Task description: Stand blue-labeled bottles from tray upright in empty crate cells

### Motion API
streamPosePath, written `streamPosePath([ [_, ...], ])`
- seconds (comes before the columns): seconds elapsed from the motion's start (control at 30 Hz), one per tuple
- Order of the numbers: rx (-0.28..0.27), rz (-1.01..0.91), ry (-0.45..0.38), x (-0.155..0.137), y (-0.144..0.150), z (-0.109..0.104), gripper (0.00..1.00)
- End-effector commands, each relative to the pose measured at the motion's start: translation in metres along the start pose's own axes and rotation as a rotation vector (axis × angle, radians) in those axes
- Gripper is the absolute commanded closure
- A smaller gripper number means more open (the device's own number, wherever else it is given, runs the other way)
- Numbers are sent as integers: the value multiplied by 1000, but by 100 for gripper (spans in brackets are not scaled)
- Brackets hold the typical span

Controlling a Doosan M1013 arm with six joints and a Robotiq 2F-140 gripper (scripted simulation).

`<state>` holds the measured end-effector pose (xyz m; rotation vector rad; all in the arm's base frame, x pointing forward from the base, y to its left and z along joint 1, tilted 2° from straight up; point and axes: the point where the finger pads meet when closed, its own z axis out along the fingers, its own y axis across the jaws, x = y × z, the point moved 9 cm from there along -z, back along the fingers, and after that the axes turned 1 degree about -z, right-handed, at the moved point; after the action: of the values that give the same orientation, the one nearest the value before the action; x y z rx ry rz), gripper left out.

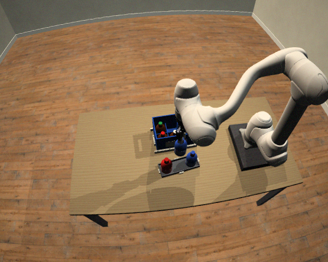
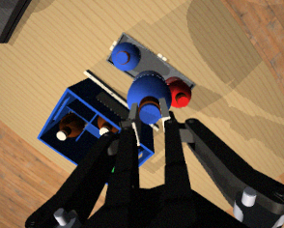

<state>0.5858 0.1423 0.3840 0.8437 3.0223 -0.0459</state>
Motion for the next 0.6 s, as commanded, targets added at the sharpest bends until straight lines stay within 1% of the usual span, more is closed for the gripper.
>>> streamPosePath([
  [0.0, 0, 0, 0, -1, -2, 0, 100],
  [0.57, 0, 0, 0, -13, -18, 0, 100],
])
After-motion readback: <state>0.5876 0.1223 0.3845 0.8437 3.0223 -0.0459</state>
